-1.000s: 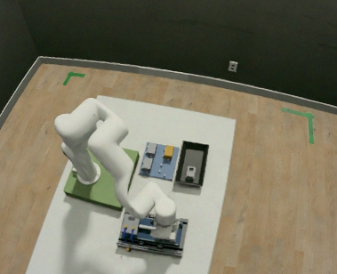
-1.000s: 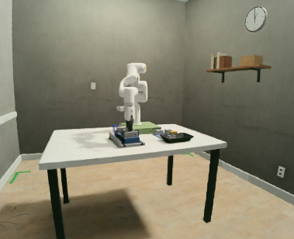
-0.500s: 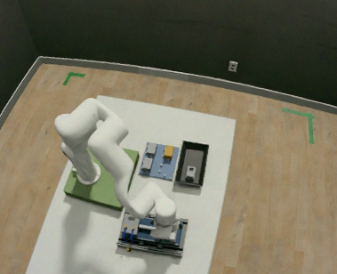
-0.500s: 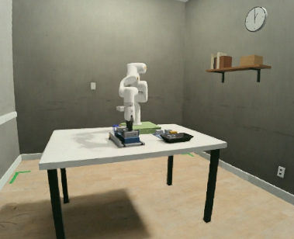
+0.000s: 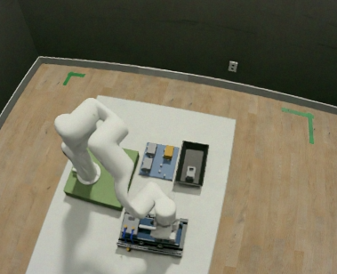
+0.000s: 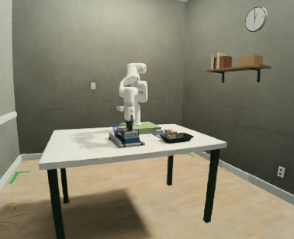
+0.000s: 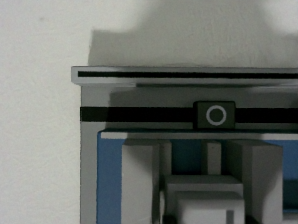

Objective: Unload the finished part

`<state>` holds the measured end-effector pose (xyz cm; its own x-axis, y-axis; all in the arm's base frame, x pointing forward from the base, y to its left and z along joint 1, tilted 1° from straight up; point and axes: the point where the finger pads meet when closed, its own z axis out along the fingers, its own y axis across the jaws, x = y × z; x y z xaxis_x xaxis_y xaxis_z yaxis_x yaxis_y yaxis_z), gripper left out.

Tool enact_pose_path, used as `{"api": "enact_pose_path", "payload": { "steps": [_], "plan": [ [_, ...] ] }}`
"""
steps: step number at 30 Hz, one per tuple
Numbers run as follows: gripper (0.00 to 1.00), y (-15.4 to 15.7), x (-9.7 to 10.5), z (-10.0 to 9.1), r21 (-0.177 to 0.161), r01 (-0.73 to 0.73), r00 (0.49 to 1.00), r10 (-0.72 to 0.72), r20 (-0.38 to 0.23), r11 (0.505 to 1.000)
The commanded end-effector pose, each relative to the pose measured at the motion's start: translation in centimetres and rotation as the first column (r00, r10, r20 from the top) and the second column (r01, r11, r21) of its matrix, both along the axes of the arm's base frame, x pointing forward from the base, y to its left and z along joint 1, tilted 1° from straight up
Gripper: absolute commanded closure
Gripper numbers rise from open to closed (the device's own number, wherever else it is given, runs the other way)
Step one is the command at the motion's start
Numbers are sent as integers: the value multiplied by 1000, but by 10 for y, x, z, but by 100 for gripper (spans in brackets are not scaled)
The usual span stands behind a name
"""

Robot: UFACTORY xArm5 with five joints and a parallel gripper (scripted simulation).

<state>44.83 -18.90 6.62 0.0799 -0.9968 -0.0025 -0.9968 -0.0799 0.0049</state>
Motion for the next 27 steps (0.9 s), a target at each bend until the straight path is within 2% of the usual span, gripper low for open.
{"api": "enact_pose_path", "payload": {
  "steps": [1,14,27],
  "plan": [
    [100,0,1,1,-1,0,1000,0,3,1000],
    [100,0,1,4,-1,0,1000,0,3,1000],
    [100,0,1,24,-1,0,1000,0,3,1000]
  ]
}}
